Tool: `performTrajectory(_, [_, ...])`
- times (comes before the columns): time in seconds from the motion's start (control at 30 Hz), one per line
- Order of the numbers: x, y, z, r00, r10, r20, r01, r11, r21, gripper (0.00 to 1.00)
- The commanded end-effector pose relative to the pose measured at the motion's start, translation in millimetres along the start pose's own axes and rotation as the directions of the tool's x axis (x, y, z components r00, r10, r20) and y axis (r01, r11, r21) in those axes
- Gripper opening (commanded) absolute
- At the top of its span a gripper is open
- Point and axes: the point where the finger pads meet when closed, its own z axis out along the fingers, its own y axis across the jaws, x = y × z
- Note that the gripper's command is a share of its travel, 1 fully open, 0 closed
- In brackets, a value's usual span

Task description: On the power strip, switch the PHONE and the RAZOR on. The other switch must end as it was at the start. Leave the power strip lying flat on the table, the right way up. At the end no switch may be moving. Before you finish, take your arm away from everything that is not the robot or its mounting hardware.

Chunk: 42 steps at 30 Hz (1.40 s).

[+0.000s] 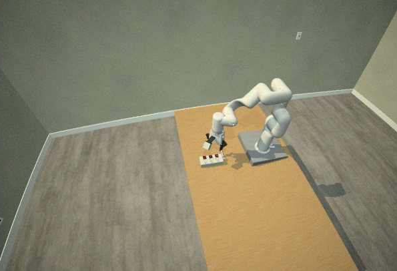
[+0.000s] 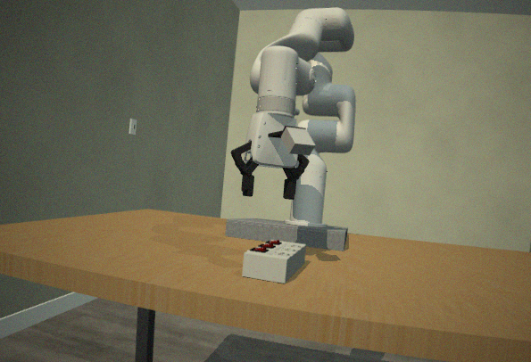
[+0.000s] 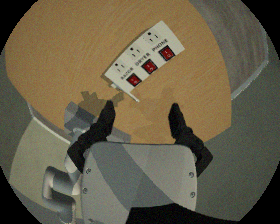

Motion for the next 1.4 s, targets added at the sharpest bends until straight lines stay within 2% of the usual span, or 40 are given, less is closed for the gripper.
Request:
performTrajectory(0.0, [11.8, 4.9, -4.4, 0.981, -0.194, 0.03, 0.193, 0.98, 0.044, 1.0])
performTrajectory(0.1, [15.0, 5.9, -5.4, 0.967, -0.252, 0.036, 0.249, 0.967, 0.06, 1.0])
performTrajectory(0.17, [22.0, 7.9, -7.6, 0.925, -0.379, 0.043, 0.373, 0.923, 0.098, 1.0])
performTrajectory(0.23, [22.0, 7.9, -7.6, 0.925, -0.379, 0.043, 0.373, 0.923, 0.098, 1.0])
performTrajectory(0.27, [25.8, 8.8, -8.9, 0.894, -0.446, 0.044, 0.438, 0.891, 0.12, 1.0])
performTrajectory(0.33, [25.8, 8.8, -8.9, 0.894, -0.446, 0.044, 0.438, 0.891, 0.12, 1.0])
performTrajectory(0.4, [33.8, 10.5, -11.6, 0.813, -0.582, 0.034, 0.569, 0.805, 0.168, 1.0])
performTrajectory(0.47, [33.8, 10.5, -11.6, 0.813, -0.582, 0.034, 0.569, 0.805, 0.168, 1.0])
performTrajectory(0.5, [37.9, 11.2, -13.0, 0.762, -0.647, 0.024, 0.632, 0.751, 0.193, 1.0])
performTrajectory(0.53, [37.9, 11.2, -13.0, 0.762, -0.647, 0.024, 0.632, 0.751, 0.193, 1.0])
performTrajectory(0.57, [41.9, 11.7, -14.5, 0.704, -0.71, 0.009, 0.691, 0.689, 0.218, 1.0])
performTrajectory(0.63, [41.9, 11.7, -14.5, 0.704, -0.71, 0.009, 0.691, 0.689, 0.218, 1.0])
performTrajectory(0.67, [46.0, 12.1, -16.0, 0.641, -0.768, -0.01, 0.746, 0.62, 0.242, 1.0])
performTrajectory(0.7, [46.0, 12.1, -16.0, 0.641, -0.768, -0.01, 0.746, 0.62, 0.242, 1.0])
performTrajectory(0.73, [50.0, 12.3, -17.6, 0.572, -0.82, -0.033, 0.796, 0.545, 0.265, 1.0])
performTrajectory(0.8, [50.0, 12.3, -17.6, 0.572, -0.82, -0.033, 0.796, 0.545, 0.265, 1.0])
performTrajectory(0.83, [53.9, 12.4, -19.2, 0.499, -0.864, -0.061, 0.839, 0.464, 0.285, 1.0])
performTrajectory(0.9, [53.9, 12.4, -19.2, 0.499, -0.864, -0.061, 0.839, 0.464, 0.285, 1.0])
performTrajectory(0.93, [57.7, 12.3, -20.9, 0.423, -0.901, -0.091, 0.874, 0.38, 0.302, 1.0])
performTrajectory(0.97, [57.7, 12.3, -20.9, 0.423, -0.901, -0.091, 0.874, 0.38, 0.302, 1.0])
performTrajectory(1.0, [61.3, 12.1, -22.5, 0.346, -0.93, -0.125, 0.903, 0.293, 0.316, 1.0])
performTrajectory(1.07, [61.3, 12.1, -22.5, 0.346, -0.93, -0.125, 0.903, 0.293, 0.316, 1.0])
performTrajectory(1.1, [64.8, 11.7, -24.1, 0.268, -0.95, -0.161, 0.923, 0.205, 0.325, 1.0])
performTrajectory(1.13, [64.8, 11.7, -24.1, 0.268, -0.95, -0.161, 0.923, 0.205, 0.325, 1.0])
performTrajectory(1.17, [68.0, 11.2, -25.8, 0.191, -0.961, -0.198, 0.937, 0.118, 0.33, 1.0])
performTrajectory(1.23, [68.0, 11.2, -25.8, 0.191, -0.961, -0.198, 0.937, 0.118, 0.33, 1.0])
performTrajectory(1.27, [71.1, 10.5, -27.4, 0.116, -0.965, -0.236, 0.943, 0.032, 0.331, 1.0])
performTrajectory(1.3, [71.1, 10.5, -27.4, 0.116, -0.965, -0.236, 0.943, 0.032, 0.331, 1.0])
performTrajectory(1.33, [73.9, 9.7, -29.0, 0.044, -0.961, -0.274, 0.943, -0.051, 0.329, 1.0])
performTrajectory(1.37, [73.9, 9.7, -29.0, 0.044, -0.961, -0.274, 0.943, -0.051, 0.329, 1.0])
